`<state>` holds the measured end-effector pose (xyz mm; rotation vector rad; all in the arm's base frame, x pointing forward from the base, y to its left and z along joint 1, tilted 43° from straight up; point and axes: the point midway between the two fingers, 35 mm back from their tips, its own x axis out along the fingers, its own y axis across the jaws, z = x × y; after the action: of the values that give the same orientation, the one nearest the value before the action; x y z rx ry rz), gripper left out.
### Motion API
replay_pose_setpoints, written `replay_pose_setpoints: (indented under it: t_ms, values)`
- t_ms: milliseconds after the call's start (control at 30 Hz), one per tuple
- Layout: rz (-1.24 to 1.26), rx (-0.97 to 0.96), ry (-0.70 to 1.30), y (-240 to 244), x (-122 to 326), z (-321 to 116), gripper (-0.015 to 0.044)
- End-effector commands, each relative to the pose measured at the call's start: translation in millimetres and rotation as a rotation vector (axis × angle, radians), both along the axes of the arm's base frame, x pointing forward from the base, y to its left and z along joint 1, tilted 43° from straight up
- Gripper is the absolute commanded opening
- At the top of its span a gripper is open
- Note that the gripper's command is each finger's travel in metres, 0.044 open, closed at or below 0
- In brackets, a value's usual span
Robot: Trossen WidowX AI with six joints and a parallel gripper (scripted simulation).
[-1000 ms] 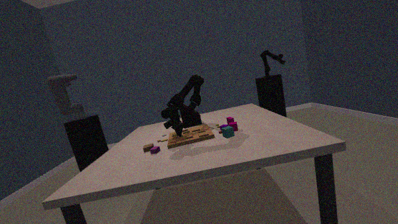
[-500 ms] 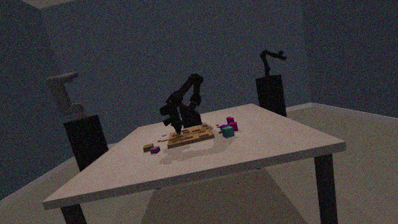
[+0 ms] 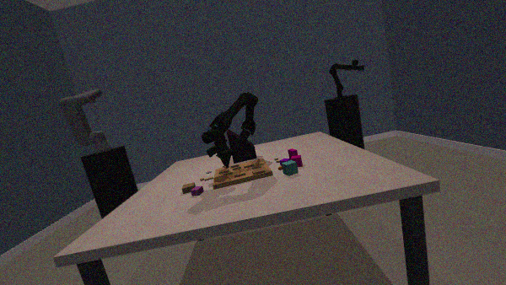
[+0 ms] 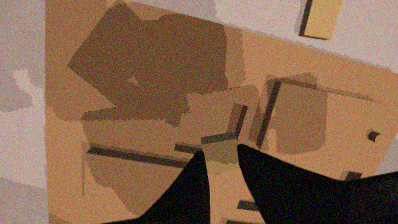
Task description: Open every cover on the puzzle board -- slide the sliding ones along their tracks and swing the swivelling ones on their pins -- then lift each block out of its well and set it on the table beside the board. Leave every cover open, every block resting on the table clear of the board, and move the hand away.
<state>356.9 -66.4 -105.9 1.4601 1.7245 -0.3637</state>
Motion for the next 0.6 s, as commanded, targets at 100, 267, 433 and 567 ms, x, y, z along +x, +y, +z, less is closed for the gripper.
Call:
replay_pose_setpoints:
  t_ms: [100,267,433,567]
  values:
    - [-0.002,-0.009,-0.009,-14.2,2.0,13.3,0.008]
    - [-0.002,-0.009,-0.009,-22.9,1.6,22.8,0.008]
    - [-0.002,-0.009,-0.009,-31.5,0.8,32.5,0.008]
    - [-0.002,-0.01,-0.009,-35.6,-0.7,33.7,0.008]
